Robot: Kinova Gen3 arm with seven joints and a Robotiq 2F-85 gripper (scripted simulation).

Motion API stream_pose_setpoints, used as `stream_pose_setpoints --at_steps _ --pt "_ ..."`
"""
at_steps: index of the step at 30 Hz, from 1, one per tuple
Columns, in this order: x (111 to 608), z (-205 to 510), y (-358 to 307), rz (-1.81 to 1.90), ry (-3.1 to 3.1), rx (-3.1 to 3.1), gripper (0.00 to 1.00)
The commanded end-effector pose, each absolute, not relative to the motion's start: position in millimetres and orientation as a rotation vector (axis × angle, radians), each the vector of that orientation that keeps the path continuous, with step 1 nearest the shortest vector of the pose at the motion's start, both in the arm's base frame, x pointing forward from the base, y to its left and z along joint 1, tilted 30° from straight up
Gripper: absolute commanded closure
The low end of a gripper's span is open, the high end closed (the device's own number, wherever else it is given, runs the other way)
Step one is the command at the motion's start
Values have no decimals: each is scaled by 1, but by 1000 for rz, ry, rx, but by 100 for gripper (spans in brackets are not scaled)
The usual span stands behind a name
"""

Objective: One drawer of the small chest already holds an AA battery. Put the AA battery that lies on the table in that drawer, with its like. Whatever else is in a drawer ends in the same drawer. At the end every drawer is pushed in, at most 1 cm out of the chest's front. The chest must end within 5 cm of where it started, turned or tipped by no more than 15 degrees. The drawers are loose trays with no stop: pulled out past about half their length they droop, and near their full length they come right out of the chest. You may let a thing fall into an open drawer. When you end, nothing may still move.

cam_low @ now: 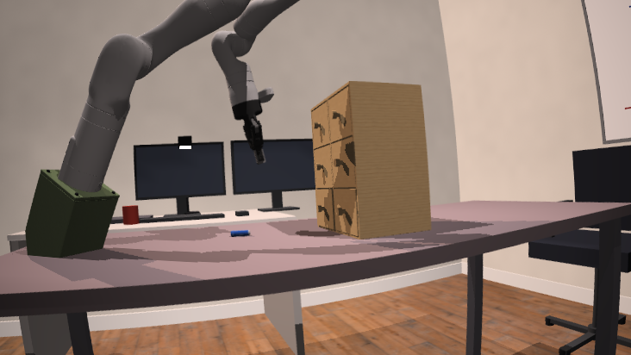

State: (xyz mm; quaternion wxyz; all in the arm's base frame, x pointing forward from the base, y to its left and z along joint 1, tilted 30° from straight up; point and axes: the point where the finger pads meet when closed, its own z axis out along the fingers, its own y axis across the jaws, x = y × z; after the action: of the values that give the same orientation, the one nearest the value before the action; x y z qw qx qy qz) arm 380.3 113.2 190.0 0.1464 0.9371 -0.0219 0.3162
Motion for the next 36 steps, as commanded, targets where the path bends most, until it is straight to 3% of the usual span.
stream_pose_setpoints --at_steps 1,36 --pt "381 198 111 897 -95 2703 100" --pt "344 215 122 626 -136 2785 100"
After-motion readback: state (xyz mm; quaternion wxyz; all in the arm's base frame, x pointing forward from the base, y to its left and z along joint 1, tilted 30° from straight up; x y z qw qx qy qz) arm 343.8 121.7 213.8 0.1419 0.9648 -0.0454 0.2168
